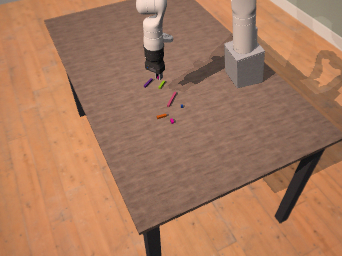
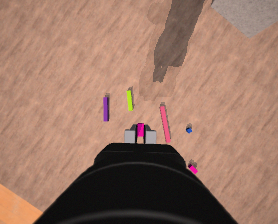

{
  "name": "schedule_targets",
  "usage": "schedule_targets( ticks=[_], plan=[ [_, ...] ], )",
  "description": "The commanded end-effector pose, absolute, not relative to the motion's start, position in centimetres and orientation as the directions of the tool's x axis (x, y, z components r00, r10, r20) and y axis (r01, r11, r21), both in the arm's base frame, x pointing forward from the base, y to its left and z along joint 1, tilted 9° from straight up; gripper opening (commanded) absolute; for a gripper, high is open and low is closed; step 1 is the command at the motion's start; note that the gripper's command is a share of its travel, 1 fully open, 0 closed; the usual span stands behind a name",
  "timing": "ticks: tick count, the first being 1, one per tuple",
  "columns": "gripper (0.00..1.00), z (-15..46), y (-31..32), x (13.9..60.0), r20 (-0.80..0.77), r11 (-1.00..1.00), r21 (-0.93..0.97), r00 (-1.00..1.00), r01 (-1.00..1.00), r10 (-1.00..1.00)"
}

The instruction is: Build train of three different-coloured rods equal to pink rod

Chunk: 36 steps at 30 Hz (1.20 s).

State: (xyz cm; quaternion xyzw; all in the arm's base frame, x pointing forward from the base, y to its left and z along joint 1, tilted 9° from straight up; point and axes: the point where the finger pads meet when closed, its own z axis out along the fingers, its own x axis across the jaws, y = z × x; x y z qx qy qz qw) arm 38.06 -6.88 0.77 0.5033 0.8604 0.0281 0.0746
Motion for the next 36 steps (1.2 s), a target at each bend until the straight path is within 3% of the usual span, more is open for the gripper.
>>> schedule_targets(
  ticks=[1,11,22,36],
  plan=[
    [0.24,0.9,-6.9,38.1,-0.102,0.491,0.125,-0.481,0.862,0.871],
    [0.24,0.6,-4.5,37.8,-0.116,0.577,0.111,-0.566,0.809,0.816],
    [0.24,0.0,4.5,34.9,-0.151,0.856,0.056,-0.843,0.514,0.516],
    [0.24,0.0,6.0,34.1,-0.154,0.891,0.047,-0.878,0.451,0.453]
  ],
)
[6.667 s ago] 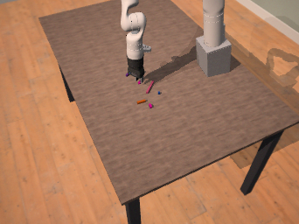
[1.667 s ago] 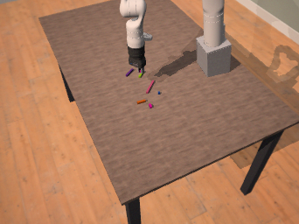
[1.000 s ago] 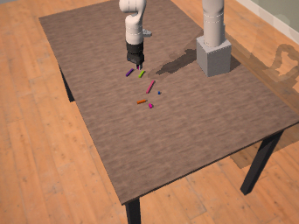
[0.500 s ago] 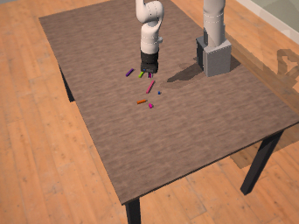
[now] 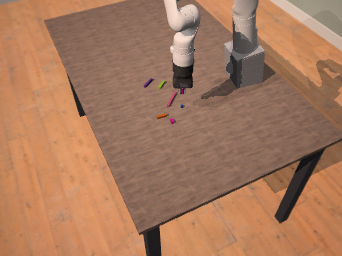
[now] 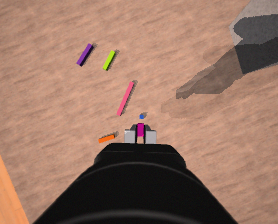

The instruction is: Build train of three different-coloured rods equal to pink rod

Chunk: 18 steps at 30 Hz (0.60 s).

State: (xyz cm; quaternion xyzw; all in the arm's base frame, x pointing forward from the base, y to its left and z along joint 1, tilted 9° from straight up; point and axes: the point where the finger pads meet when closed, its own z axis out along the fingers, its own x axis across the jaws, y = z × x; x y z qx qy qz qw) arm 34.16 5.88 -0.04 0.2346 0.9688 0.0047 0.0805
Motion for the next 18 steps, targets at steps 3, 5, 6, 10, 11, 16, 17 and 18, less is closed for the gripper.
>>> schedule_targets(
  ticks=[3,5,6,10,11,16,17,18],
  plan=[
    [0.24,0.0,6.0,34.1,-0.154,0.891,0.047,-0.878,0.451,0.453],
    [0.24,0.0,6.0,34.1,-0.154,0.891,0.047,-0.878,0.451,0.453],
    [0.24,0.0,6.0,34.1,-0.154,0.891,0.047,-0.878,0.451,0.453],
    [0.24,-0.1,6.0,34.2,-0.154,0.891,0.047,-0.878,0.451,0.453],
    [0.24,-0.1,6.0,34.2,-0.154,0.891,0.047,-0.878,0.451,0.453],
    [0.24,-0.8,6.0,34.3,-0.154,0.891,0.047,-0.878,0.451,0.453],
    [0.24,-1.0,6.0,34.3,-0.154,0.891,0.047,-0.878,0.451,0.453],
    [0.24,-1.3,6.0,34.3,-0.154,0.891,0.047,-0.878,0.451,0.453]
  ],
)
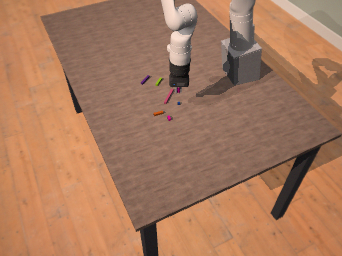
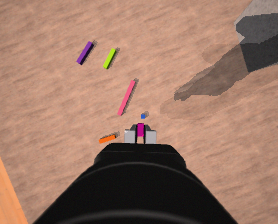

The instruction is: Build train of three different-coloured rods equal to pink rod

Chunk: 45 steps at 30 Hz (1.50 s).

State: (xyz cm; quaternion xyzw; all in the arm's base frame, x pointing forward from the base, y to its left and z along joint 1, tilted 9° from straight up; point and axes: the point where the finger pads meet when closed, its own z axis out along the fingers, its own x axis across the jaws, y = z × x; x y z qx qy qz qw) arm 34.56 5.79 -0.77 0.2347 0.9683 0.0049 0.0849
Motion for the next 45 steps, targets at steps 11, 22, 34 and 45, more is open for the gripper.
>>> schedule_targets(
  ticks=[11,22,34,45],
  plan=[
    [0.24,-4.3,5.9,34.8,-0.154,0.891,0.047,-0.878,0.451,0.453],
    [0.24,-7.6,5.8,35.3,-0.154,0.891,0.047,-0.878,0.451,0.453],
    [0.24,-8.8,5.7,35.5,-0.154,0.891,0.047,-0.878,0.451,0.453],
    [0.24,-8.8,5.7,35.5,-0.154,0.891,0.047,-0.878,0.451,0.453]
  ],
)
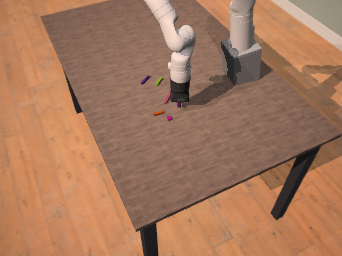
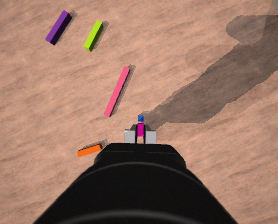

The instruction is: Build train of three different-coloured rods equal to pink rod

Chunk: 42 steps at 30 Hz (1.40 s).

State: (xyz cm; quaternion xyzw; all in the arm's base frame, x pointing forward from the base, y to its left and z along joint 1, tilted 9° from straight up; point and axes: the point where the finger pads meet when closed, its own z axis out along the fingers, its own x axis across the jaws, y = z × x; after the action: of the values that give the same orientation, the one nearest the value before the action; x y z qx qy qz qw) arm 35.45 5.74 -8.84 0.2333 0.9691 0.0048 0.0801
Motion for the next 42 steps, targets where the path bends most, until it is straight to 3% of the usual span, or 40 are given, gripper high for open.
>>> schedule_targets(
  ticks=[1,42],
  plan=[
    [0.24,-8.8,5.7,35.5,-0.154,0.891,0.047,-0.878,0.451,0.453],
    [0.24,-9.9,5.7,35.7,-0.154,0.891,0.047,-0.878,0.451,0.453]
  ],
)
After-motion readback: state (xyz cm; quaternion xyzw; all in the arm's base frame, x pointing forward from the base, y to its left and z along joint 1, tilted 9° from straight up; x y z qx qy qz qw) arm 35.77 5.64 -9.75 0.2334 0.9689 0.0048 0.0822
